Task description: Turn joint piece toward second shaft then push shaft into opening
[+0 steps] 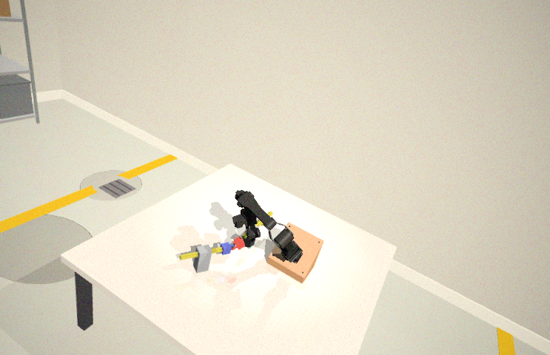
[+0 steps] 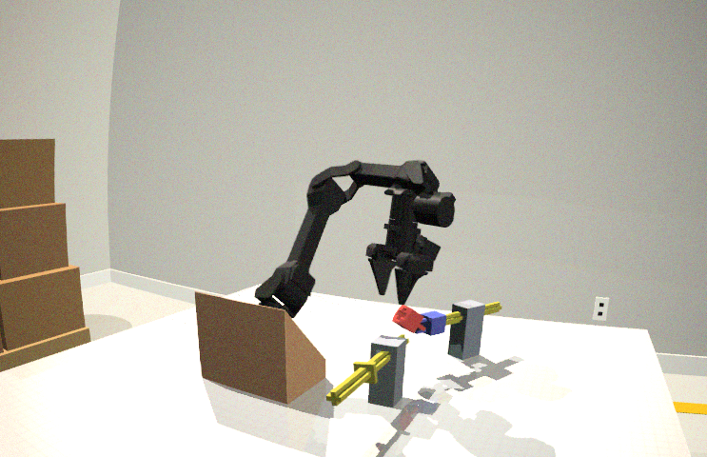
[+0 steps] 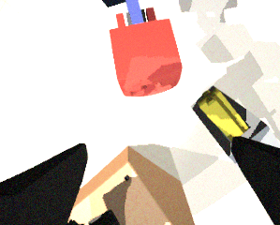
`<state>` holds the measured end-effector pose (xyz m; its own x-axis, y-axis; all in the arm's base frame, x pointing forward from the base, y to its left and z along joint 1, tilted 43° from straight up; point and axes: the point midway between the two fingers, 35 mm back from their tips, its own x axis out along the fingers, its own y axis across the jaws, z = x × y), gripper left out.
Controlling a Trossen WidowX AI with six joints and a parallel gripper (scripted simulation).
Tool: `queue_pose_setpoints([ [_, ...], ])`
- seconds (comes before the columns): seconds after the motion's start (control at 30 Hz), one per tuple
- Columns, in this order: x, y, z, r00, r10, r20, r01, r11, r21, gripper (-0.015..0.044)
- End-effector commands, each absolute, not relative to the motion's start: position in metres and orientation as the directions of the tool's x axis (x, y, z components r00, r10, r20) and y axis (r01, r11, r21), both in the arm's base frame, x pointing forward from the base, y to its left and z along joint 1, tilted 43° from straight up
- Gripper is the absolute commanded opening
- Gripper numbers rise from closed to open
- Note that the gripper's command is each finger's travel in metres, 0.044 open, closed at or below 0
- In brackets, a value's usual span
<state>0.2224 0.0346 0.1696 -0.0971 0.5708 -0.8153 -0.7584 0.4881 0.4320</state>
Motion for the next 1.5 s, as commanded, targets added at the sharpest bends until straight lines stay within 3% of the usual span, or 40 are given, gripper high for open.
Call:
queue_pose_setpoints([
  [0.0,0.224,0.041,0.164,-0.142,0.540,-0.830,-0.835,0.385,0.393,0.0440],
  [1.47,0.237,0.098,0.137,-0.146,0.538,-0.830,-0.846,0.367,0.387,0.0440],
])
